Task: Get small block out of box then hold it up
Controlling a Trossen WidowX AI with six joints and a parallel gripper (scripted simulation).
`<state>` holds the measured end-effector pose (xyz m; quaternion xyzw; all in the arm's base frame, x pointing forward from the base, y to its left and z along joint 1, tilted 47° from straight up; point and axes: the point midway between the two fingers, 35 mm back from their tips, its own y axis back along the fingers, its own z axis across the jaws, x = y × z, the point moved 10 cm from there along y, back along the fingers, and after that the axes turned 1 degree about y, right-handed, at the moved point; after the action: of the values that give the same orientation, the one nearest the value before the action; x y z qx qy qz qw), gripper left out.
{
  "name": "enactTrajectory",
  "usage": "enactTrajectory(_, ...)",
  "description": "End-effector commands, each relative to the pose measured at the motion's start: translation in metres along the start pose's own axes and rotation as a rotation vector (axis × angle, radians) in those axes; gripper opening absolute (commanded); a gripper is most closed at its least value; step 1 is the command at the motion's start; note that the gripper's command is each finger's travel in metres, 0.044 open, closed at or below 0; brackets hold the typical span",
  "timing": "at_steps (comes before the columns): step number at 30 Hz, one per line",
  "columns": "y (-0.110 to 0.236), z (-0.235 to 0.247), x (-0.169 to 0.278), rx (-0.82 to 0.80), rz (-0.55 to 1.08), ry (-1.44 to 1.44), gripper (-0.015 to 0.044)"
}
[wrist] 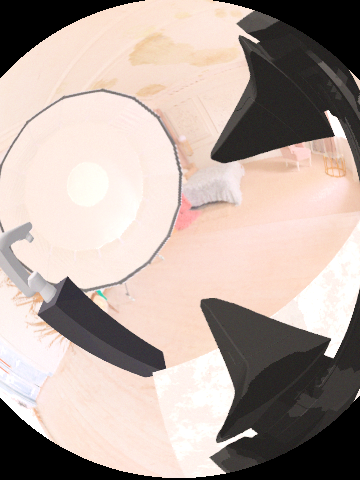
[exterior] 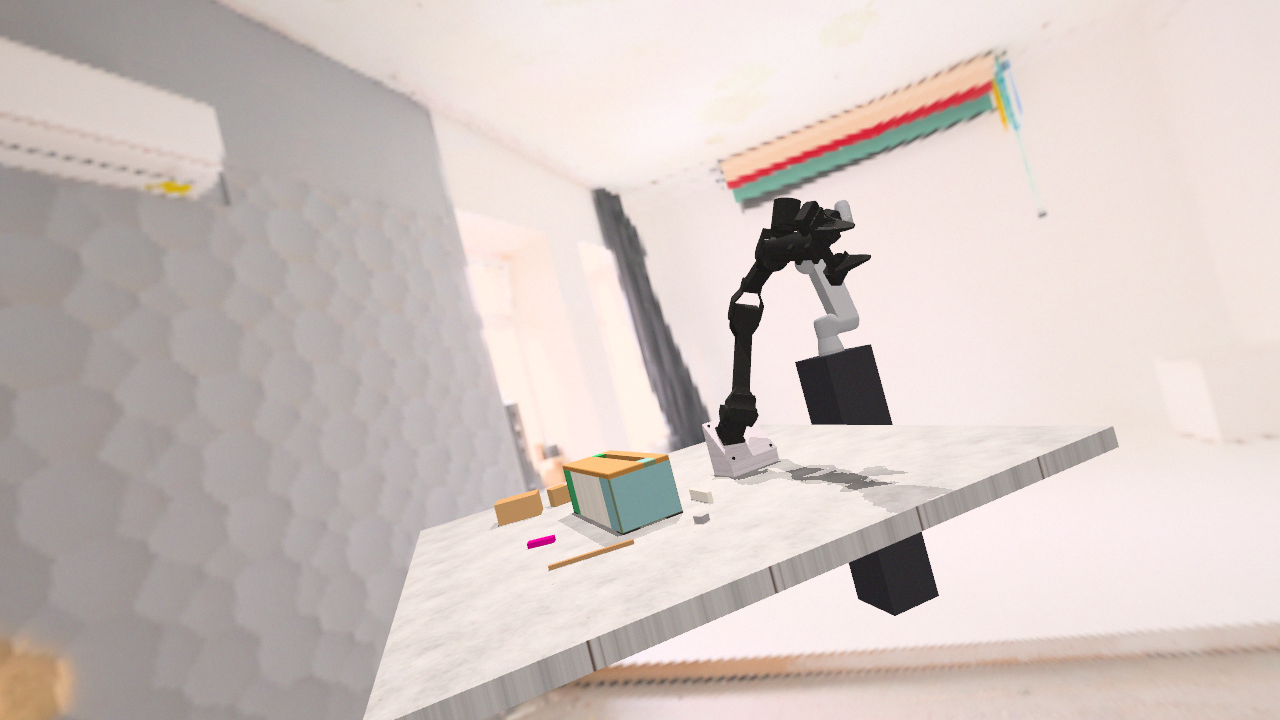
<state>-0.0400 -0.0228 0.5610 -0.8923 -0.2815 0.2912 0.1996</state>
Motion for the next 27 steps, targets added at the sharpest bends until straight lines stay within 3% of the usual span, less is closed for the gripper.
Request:
enactTrajectory(1,-0.027,0.005,0.051,-0.028,0.212,0.022,0.0400)
enactTrajectory(7,-0.042,0.007,0.118,-0.070,0.480,0.054,0.0400)
enactTrajectory(13,-0.034,0.006,0.186,-0.109,0.760,0.056,0.0400)
enactTrajectory(27,0.050,0.001,0.308,-0.201,1.310,-0.089,0.0400)
